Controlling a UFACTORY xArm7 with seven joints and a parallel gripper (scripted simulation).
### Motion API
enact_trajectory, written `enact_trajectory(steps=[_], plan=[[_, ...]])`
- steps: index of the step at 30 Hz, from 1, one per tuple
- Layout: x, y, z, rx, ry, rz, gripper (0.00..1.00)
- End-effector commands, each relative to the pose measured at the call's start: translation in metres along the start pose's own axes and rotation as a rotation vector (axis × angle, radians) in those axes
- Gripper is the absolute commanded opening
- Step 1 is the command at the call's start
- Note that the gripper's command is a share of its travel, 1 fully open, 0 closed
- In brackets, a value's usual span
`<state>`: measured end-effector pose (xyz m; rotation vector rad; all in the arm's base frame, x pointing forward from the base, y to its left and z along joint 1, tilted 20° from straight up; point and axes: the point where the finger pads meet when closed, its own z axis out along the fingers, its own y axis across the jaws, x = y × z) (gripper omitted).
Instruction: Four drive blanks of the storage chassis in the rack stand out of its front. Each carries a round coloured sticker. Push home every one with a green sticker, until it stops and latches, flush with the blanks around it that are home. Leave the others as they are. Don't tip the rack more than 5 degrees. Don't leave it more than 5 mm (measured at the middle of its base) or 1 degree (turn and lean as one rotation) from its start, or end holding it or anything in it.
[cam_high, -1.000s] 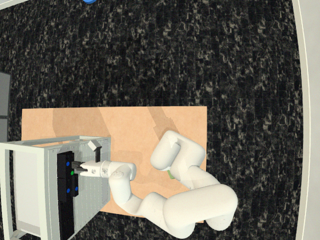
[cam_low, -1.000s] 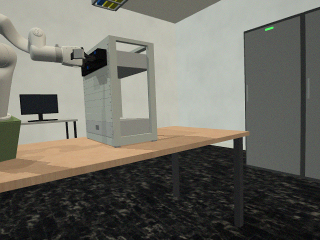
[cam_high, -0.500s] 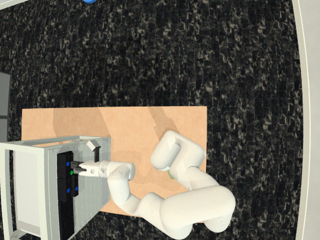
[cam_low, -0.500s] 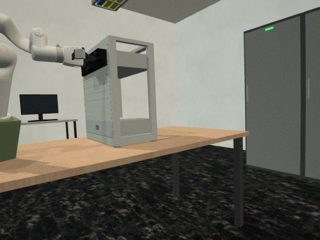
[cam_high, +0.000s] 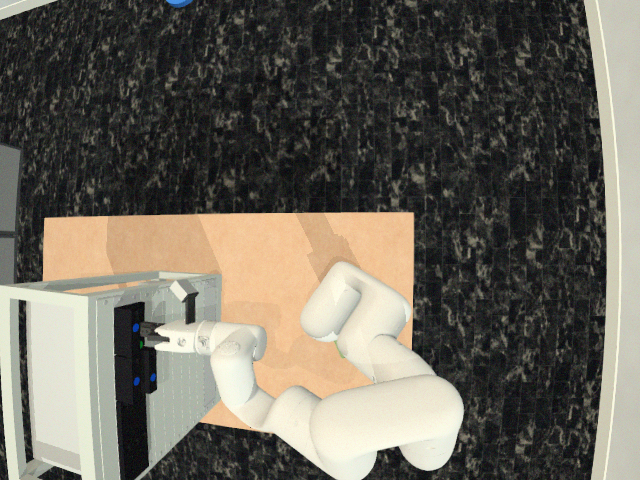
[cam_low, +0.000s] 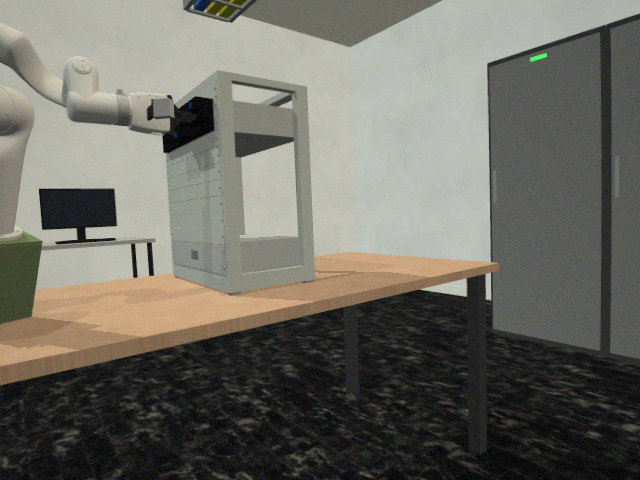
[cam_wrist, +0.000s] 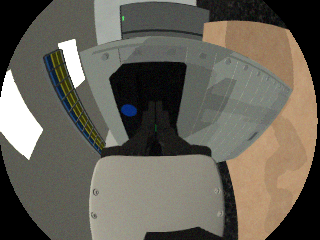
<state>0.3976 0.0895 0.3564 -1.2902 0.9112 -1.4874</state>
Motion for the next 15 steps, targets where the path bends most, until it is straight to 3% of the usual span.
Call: enact_trajectory(steps=[1, 15], plan=[[-0.0006, -0.0014, 0.0018, 0.003, -0.001, 0.001, 0.0], [-0.0006, -0.0015, 0.0105, 0.003, -0.001, 0.001, 0.0]])
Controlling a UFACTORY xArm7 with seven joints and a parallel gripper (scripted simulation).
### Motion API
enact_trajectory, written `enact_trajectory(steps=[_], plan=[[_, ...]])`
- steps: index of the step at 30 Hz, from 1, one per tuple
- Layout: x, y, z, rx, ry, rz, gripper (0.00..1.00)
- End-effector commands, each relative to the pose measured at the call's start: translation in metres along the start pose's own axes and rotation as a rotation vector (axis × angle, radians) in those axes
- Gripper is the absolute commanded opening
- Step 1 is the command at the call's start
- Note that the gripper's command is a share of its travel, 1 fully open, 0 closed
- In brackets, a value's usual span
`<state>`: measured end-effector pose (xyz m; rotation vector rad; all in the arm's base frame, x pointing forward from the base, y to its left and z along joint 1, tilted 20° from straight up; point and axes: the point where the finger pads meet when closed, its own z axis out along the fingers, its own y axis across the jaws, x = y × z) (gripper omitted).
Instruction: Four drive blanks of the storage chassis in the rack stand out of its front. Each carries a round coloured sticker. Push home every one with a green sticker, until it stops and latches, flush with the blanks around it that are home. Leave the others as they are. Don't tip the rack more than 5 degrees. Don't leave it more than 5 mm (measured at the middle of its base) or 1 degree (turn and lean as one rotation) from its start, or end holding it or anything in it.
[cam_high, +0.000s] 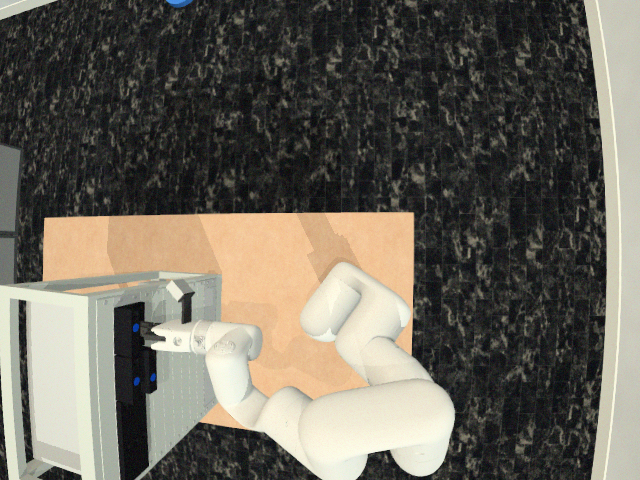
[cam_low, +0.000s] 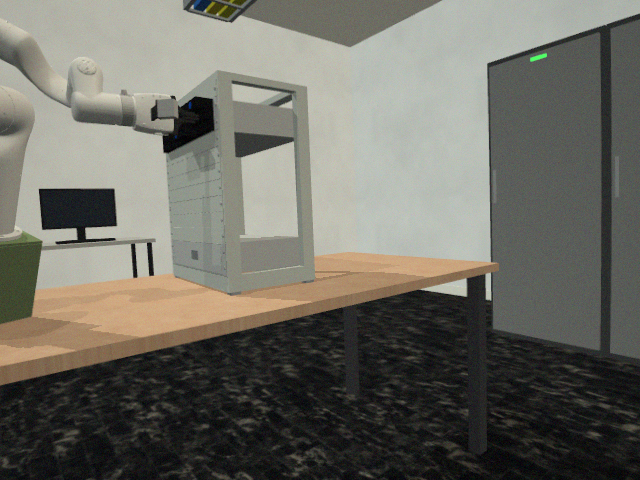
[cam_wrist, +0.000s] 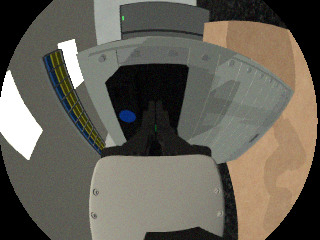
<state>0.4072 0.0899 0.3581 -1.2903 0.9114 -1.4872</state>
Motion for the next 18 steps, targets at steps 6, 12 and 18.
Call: enact_trajectory(steps=[6, 12, 18], plan=[[-0.0006, -0.0014, 0.0019, 0.003, -0.001, 0.001, 0.0], [-0.0005, -0.0015, 0.0037, 0.003, -0.001, 0.001, 0.0], [-0.0005, -0.0015, 0.0037, 0.003, -0.001, 0.001, 0.0]])
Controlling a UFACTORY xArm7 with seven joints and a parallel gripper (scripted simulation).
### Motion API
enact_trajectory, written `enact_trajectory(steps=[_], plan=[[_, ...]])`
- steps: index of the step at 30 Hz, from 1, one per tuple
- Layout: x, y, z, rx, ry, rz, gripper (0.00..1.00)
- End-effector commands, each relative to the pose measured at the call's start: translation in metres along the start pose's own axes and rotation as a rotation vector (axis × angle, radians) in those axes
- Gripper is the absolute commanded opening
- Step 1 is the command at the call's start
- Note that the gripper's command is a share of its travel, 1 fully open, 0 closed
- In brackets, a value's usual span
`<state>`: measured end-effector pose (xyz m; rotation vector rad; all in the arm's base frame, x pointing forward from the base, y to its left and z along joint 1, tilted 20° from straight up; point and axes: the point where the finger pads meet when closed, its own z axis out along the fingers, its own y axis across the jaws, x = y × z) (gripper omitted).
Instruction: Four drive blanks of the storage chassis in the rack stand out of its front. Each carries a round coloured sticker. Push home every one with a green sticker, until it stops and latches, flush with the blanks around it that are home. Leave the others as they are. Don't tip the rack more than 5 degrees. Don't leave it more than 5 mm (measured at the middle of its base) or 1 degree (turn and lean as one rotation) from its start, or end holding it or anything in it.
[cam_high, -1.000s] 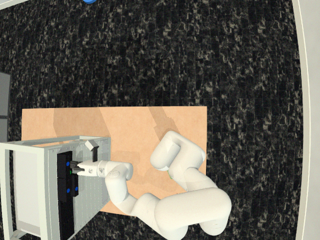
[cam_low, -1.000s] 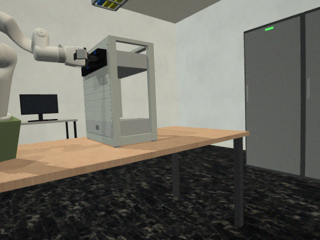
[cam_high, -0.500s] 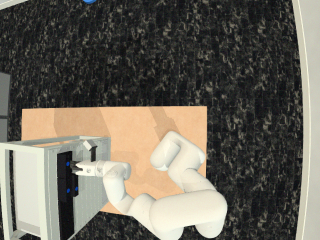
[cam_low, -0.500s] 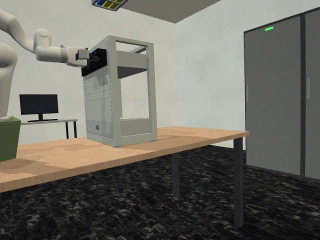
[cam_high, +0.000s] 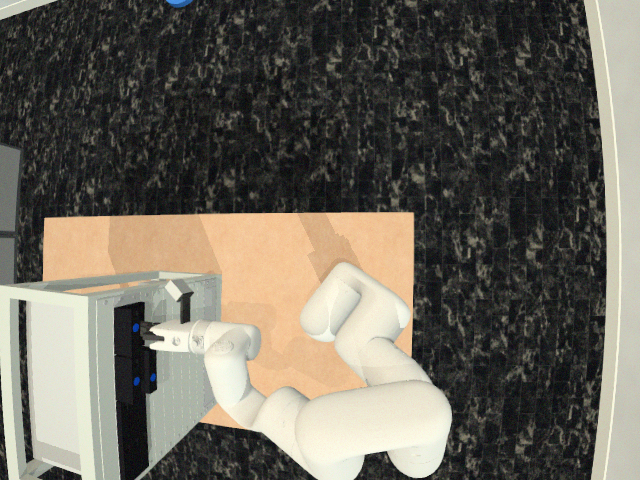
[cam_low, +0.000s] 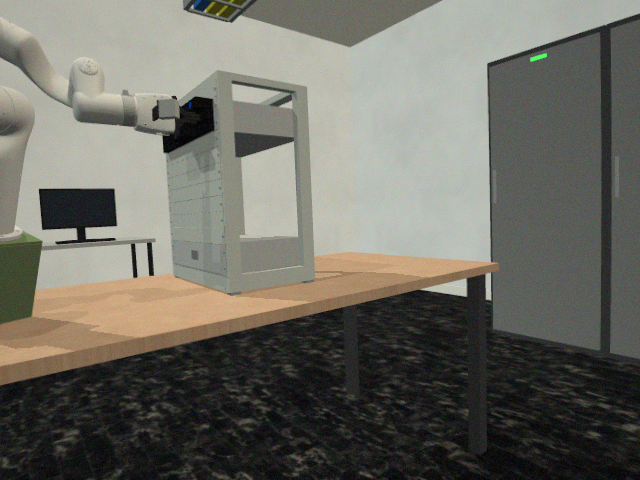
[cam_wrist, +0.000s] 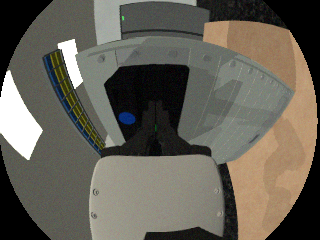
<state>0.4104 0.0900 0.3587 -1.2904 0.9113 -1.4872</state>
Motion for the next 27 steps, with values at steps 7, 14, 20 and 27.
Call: enact_trajectory(steps=[7, 14, 20, 27], plan=[[-0.0005, -0.0015, 0.0029, 0.003, -0.001, 0.001, 0.0], [-0.0005, -0.0015, 0.0035, 0.003, -0.001, 0.001, 0.0], [-0.0005, -0.0015, 0.0038, 0.003, -0.001, 0.001, 0.0], [-0.0005, -0.0016, 0.0065, 0.003, -0.001, 0.001, 0.0]])
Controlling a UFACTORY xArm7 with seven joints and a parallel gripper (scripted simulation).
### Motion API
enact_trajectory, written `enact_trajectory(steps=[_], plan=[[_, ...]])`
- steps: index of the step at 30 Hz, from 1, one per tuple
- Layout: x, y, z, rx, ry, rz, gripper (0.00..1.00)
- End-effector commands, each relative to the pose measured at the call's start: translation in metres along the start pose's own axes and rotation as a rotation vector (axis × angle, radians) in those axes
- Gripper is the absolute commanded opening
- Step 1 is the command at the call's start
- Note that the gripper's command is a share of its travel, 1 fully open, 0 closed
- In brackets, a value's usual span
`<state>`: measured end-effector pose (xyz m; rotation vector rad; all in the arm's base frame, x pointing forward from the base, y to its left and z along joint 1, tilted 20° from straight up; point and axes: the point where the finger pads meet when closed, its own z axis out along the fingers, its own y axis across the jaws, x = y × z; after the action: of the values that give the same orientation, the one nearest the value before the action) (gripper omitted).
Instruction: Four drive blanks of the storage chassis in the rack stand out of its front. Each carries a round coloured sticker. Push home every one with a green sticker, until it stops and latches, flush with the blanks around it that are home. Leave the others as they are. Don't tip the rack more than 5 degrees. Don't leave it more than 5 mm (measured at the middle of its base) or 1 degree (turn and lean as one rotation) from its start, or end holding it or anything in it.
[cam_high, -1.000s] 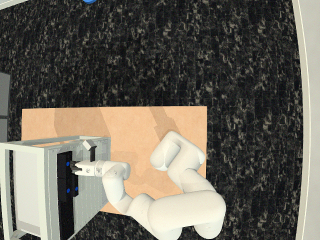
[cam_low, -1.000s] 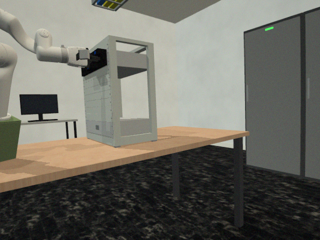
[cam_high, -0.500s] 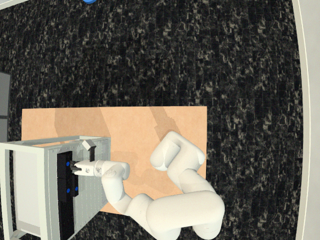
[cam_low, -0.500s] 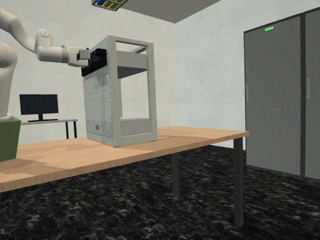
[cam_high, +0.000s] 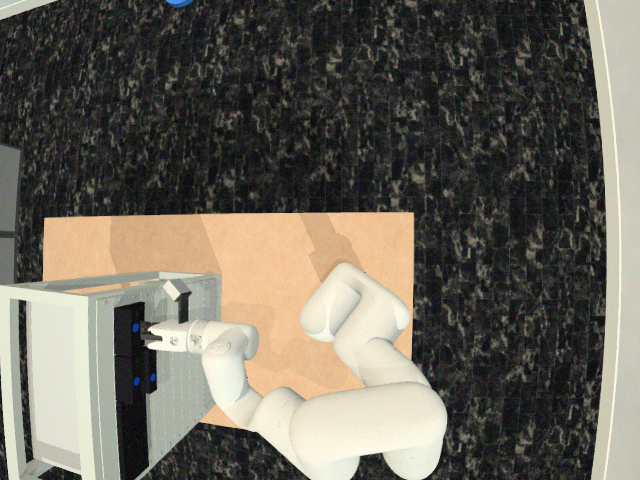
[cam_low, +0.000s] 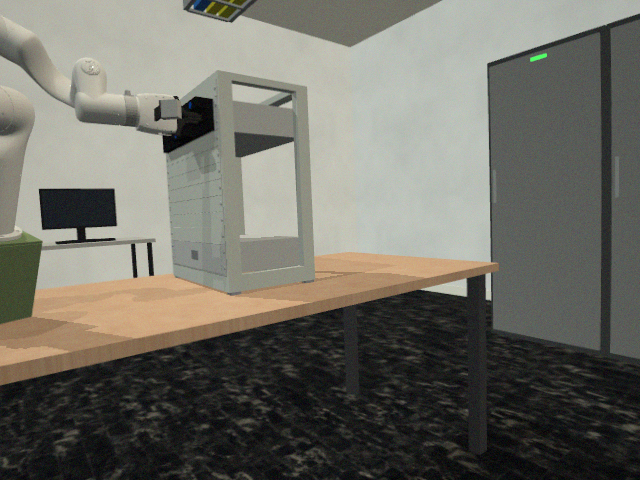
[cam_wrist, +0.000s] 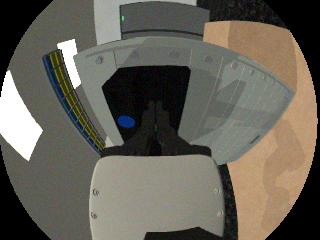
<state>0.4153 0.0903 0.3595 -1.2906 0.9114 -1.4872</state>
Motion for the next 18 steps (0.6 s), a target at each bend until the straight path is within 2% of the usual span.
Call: enact_trajectory(steps=[1, 18], plan=[[-0.0005, -0.0015, 0.0015, 0.003, -0.001, 0.001, 0.0], [-0.0005, -0.0016, 0.0045, 0.003, -0.001, 0.001, 0.0]])
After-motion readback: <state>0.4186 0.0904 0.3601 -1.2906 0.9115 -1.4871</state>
